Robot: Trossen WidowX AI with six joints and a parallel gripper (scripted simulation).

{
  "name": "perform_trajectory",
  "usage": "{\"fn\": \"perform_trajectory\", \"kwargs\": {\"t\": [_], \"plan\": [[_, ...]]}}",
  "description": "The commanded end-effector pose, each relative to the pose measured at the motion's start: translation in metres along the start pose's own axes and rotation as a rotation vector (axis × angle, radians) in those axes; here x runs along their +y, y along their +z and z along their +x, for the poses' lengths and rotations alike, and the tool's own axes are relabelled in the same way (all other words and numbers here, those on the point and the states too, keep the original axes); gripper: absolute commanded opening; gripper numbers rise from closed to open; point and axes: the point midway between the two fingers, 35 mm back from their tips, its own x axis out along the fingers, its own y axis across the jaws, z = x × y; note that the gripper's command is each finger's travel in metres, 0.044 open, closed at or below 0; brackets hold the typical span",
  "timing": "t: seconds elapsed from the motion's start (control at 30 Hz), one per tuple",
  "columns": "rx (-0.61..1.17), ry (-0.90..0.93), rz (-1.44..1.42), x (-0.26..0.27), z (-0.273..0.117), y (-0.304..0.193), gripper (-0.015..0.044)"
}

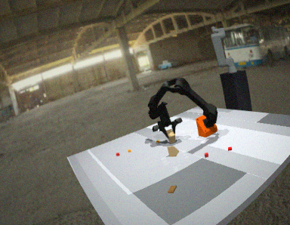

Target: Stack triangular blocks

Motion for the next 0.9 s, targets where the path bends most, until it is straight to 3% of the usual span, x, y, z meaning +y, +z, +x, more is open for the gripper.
{"fn": "perform_trajectory", "kwargs": {"t": [0.0,0.13,0.17,0.7,0.87], "plan": [[0.11,0.011,-0.006,0.0017,-0.0036,0.0077,0.0],[0.201,0.004,0.012,0.0018,-0.005,0.015,0.0],[0.128,-0.001,0.005,0.0,-0.0025,0.009,0.0026],[0.128,-0.001,0.005,0.0,-0.0025,0.009,0.044],[0.128,-0.001,0.005,0.0,-0.0025,0.009,0.044]]}}
